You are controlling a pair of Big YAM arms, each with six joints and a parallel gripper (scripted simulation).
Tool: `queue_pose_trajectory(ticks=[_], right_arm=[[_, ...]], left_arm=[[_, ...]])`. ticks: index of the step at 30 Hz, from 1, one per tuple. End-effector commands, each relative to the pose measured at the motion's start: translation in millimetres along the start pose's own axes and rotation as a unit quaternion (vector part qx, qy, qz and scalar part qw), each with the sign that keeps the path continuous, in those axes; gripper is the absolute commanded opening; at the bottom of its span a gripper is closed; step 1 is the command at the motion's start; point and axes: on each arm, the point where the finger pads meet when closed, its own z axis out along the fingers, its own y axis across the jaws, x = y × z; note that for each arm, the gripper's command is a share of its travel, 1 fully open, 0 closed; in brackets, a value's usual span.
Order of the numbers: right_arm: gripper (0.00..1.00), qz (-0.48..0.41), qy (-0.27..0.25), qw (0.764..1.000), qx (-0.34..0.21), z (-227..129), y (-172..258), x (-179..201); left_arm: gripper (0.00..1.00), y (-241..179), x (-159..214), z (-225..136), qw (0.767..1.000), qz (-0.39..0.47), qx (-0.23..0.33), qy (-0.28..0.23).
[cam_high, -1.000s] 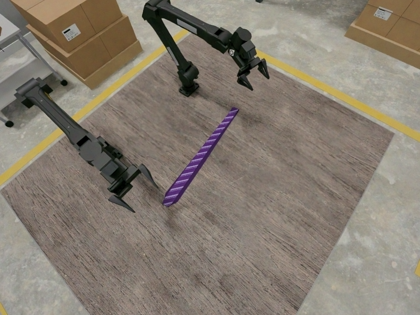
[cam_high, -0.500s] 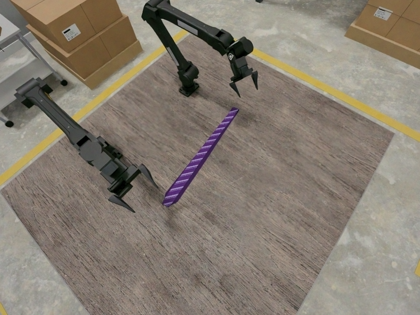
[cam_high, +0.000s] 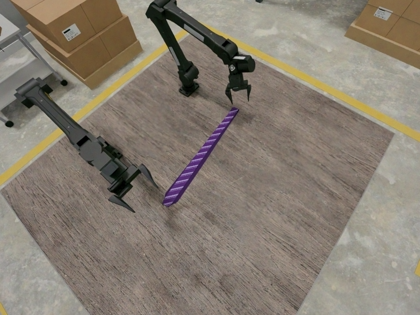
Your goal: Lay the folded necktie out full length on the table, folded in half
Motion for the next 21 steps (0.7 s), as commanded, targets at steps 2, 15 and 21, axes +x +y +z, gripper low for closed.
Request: queue_pose_trajectory(ticks=[2,15,21], right_arm=[[1.00,0.005,-0.031,0.999,-0.005,-1,7,-32],[1.00,0.005,-0.031,0.999,-0.005,-1,7,-32],[1.00,0.005,-0.031,0.999,-0.005,-1,7,-32]], left_arm=[[0.86,-5,-4,6,0.998,0.063,0.017,0.013],[0.83,-51,41,59,0.971,0.167,0.114,0.129],[0.82,-62,52,72,0.959,0.192,0.137,0.156]])
